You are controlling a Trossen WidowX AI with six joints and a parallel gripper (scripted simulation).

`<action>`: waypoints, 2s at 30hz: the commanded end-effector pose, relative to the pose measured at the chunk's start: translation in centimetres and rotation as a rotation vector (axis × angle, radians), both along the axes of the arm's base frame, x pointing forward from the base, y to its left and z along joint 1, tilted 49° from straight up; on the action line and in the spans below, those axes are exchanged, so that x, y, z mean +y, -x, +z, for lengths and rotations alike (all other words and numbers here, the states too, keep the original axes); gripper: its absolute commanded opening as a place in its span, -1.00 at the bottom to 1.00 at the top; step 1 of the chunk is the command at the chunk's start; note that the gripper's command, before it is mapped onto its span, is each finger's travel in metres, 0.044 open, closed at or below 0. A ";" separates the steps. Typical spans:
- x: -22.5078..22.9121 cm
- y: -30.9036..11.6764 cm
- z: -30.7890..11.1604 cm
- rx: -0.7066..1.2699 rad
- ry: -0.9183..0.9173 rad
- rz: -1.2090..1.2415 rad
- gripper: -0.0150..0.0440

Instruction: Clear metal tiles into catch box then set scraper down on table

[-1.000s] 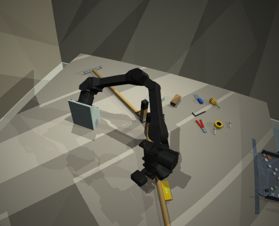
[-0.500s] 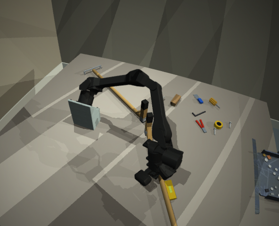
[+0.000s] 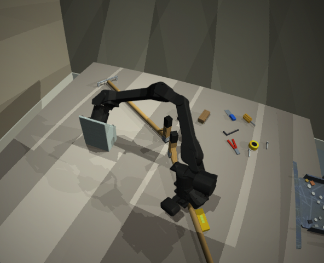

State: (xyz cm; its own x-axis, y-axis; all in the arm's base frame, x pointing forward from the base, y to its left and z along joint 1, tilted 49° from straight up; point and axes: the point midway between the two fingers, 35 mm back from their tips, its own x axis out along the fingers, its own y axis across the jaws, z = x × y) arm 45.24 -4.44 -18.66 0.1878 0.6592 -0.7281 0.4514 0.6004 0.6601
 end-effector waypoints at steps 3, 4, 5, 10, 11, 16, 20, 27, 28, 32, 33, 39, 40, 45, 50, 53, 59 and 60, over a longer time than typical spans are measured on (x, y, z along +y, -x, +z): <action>0.4 -0.8 0.3 -0.006 -0.004 0.000 -0.49; 0.4 -0.9 0.4 -0.006 -0.004 0.000 -0.49; 0.5 -1.0 0.4 -0.006 -0.004 0.000 -0.49; 0.7 -1.4 0.6 -0.006 -0.004 0.000 -0.49; 0.7 -1.5 0.6 -0.006 -0.004 0.000 -0.49; 0.9 -1.9 0.8 -0.007 -0.005 0.000 -0.49; 1.1 -2.2 1.0 -0.007 -0.005 0.000 -0.49; 1.4 -2.8 1.3 -0.007 -0.006 0.000 -0.49; 1.4 -2.8 1.4 -0.007 -0.006 0.000 -0.49; 1.6 -3.2 1.5 -0.007 -0.006 0.000 -0.49; 1.6 -3.2 1.6 -0.007 -0.007 0.000 -0.49; 1.9 -3.7 1.8 -0.007 -0.007 0.001 -0.49; 1.9 -3.8 1.9 -0.008 -0.007 0.001 -0.49; 2.2 -4.1 2.1 -0.008 -0.008 0.001 -0.49; 0.5 -3.8 2.7 -0.002 0.000 -0.009 -0.49; -0.4 -3.9 3.5 -0.001 0.002 -0.012 -0.49; -2.0 -4.0 4.8 -0.001 0.004 -0.013 -0.49; -2.3 -4.0 5.0 -0.001 0.005 -0.013 -0.49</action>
